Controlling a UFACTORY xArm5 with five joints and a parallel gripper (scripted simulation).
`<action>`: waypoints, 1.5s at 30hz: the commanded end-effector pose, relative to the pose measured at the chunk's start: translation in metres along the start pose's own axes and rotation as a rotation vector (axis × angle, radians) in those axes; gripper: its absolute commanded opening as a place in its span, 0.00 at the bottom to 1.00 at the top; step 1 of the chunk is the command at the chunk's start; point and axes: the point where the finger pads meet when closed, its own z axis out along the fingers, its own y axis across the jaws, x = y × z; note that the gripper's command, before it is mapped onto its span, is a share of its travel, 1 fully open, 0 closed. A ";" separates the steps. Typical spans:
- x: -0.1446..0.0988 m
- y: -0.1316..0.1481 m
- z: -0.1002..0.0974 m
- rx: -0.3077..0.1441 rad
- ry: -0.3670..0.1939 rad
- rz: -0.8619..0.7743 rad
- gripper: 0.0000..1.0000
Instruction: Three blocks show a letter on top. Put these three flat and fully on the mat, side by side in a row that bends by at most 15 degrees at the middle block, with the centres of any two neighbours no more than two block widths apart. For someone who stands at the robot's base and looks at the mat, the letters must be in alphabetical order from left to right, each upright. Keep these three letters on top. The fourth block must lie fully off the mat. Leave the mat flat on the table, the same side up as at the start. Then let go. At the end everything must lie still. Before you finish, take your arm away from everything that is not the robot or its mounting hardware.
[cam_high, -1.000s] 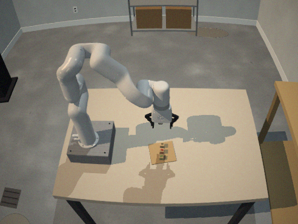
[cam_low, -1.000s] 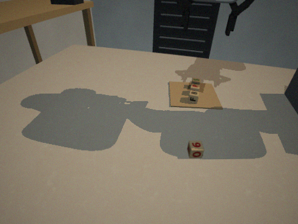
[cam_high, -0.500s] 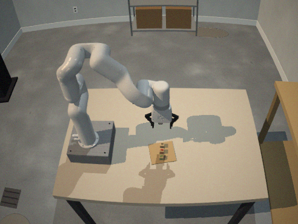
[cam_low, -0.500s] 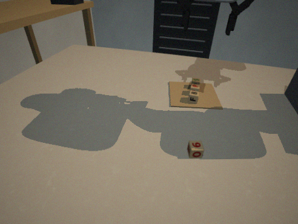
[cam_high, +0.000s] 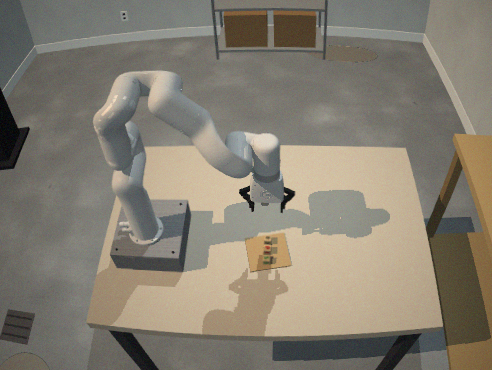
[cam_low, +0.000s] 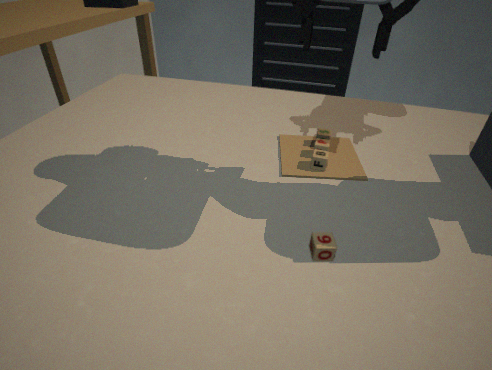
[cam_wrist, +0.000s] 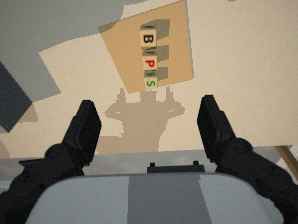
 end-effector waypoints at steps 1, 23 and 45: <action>0.000 0.001 -0.001 -0.004 0.000 0.000 1.00; 0.000 0.001 -0.001 -0.004 0.000 0.000 1.00; 0.000 0.001 -0.001 -0.004 0.000 0.000 1.00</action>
